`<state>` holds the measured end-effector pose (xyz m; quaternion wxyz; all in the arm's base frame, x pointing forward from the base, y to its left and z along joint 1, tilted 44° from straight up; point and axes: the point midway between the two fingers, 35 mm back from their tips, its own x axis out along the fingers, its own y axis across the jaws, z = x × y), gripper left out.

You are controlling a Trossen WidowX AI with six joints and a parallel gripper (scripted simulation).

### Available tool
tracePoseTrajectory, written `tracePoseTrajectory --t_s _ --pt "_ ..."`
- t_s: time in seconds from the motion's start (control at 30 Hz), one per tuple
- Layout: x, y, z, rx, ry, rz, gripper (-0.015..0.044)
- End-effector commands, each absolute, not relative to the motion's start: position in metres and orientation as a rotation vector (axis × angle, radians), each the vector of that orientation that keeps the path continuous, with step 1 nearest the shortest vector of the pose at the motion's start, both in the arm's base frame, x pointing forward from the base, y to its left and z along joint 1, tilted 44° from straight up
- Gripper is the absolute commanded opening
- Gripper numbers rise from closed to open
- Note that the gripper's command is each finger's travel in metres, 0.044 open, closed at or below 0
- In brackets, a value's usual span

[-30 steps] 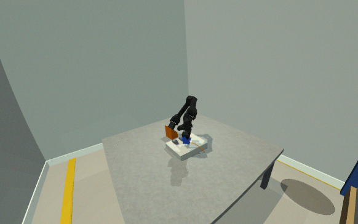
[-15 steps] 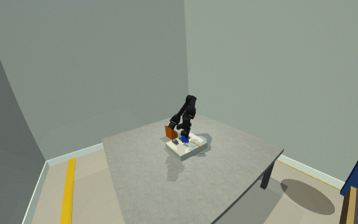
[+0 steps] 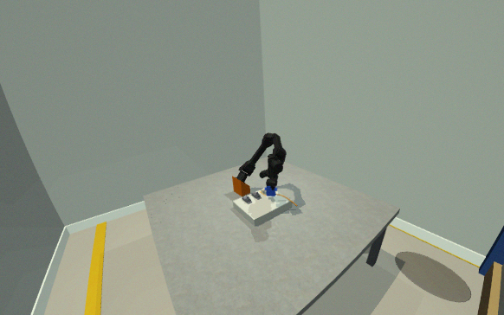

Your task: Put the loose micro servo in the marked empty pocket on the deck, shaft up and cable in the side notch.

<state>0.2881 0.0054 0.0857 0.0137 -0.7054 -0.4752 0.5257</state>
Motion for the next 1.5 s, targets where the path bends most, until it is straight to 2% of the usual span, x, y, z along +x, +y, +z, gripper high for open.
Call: tracePoseTrajectory --t_s 0.0,0.17,0.77,1.47 --pt "0.2881 0.0082 0.0916 -2.203 -1.470 1.632 0.0000" --pt "0.2881 0.0082 0.0916 -2.258 -1.599 1.587 0.0000" --pt "0.2882 0.0083 0.0916 -2.489 -2.353 1.193 0.0000" --pt "0.2882 0.0083 0.0916 -2.483 -3.248 0.342 0.0000"
